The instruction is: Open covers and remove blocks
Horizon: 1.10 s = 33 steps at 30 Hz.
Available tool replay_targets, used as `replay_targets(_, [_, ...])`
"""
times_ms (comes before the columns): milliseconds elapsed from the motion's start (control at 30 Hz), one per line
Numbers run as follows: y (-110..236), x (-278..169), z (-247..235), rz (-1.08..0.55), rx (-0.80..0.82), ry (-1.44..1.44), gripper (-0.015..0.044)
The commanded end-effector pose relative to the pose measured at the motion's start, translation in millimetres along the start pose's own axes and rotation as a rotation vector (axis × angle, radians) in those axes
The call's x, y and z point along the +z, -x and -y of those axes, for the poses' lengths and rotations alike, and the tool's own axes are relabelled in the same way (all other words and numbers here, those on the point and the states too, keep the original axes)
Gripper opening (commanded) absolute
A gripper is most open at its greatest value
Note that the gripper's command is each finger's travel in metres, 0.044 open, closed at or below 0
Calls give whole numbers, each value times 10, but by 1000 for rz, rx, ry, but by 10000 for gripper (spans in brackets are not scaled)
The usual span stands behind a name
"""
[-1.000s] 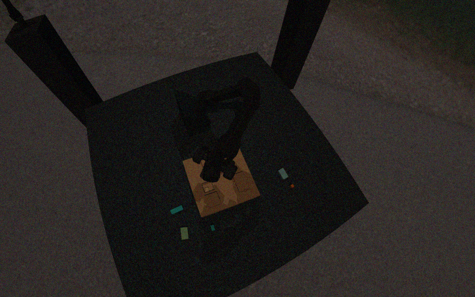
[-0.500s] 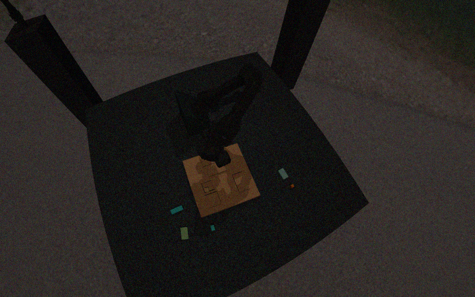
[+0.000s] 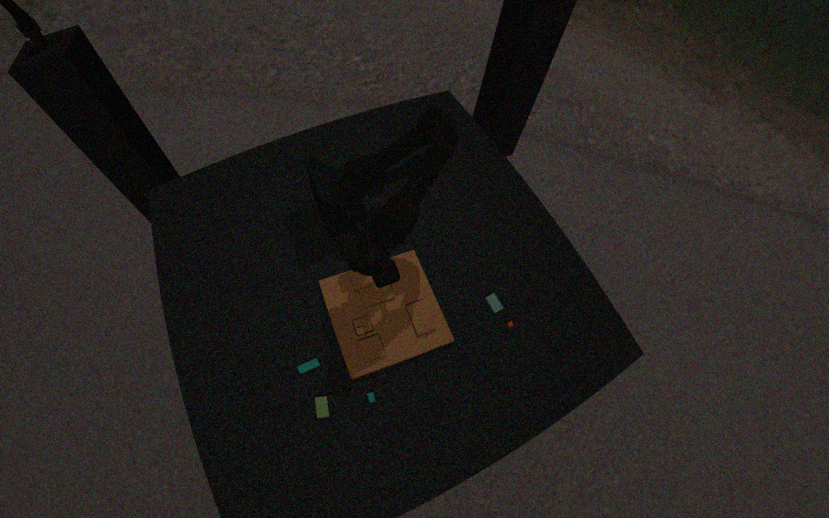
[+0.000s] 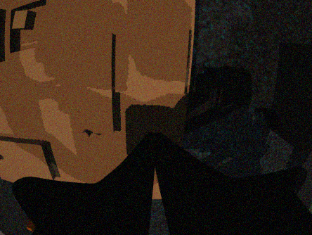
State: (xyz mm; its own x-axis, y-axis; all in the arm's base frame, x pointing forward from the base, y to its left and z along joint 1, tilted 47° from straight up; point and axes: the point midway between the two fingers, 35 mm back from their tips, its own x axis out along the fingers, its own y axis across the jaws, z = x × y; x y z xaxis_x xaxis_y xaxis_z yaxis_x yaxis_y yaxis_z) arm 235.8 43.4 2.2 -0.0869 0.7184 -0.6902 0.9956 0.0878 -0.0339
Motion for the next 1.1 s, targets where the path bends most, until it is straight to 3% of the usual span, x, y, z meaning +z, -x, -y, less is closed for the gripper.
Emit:
replay_targets(0, [2,-1,-3,0,3,-2,0])
replay_targets(1067, [-242,8,-22,2,3,-3,0])
